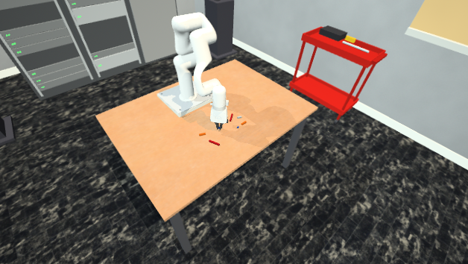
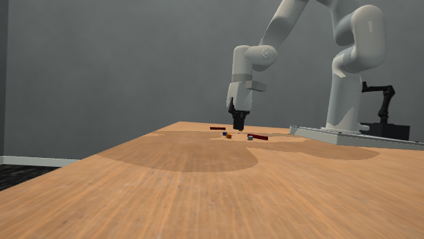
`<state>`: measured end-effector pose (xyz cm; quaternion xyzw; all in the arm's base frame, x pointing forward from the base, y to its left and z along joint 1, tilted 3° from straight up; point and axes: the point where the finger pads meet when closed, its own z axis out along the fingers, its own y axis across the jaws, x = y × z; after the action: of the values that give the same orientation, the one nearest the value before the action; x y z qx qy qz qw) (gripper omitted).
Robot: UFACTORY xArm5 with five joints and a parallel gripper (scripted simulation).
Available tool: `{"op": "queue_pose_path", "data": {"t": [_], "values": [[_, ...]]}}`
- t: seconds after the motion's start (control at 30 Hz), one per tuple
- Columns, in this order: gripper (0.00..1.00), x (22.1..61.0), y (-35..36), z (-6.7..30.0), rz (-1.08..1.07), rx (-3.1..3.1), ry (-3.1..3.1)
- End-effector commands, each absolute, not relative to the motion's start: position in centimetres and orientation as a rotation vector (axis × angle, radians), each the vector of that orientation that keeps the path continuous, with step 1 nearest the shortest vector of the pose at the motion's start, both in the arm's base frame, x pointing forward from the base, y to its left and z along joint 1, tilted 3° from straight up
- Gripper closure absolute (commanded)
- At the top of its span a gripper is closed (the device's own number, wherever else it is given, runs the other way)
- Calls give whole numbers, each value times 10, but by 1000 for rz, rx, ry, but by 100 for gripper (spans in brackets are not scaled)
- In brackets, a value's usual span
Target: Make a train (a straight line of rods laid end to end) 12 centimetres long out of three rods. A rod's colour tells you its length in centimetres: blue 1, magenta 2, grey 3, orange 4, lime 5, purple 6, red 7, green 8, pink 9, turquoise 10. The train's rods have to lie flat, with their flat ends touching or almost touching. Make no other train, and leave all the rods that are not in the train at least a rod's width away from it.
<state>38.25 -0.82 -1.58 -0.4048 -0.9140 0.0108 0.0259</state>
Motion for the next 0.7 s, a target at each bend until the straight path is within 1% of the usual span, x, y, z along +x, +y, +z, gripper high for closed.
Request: {"op": "queue_pose_path", "data": {"t": [0.0, 0.67], "values": [[96, 384, -8, -15, 31, -1252, -2828], [96, 383, -9, -27, 31, -1246, -2830]]}}
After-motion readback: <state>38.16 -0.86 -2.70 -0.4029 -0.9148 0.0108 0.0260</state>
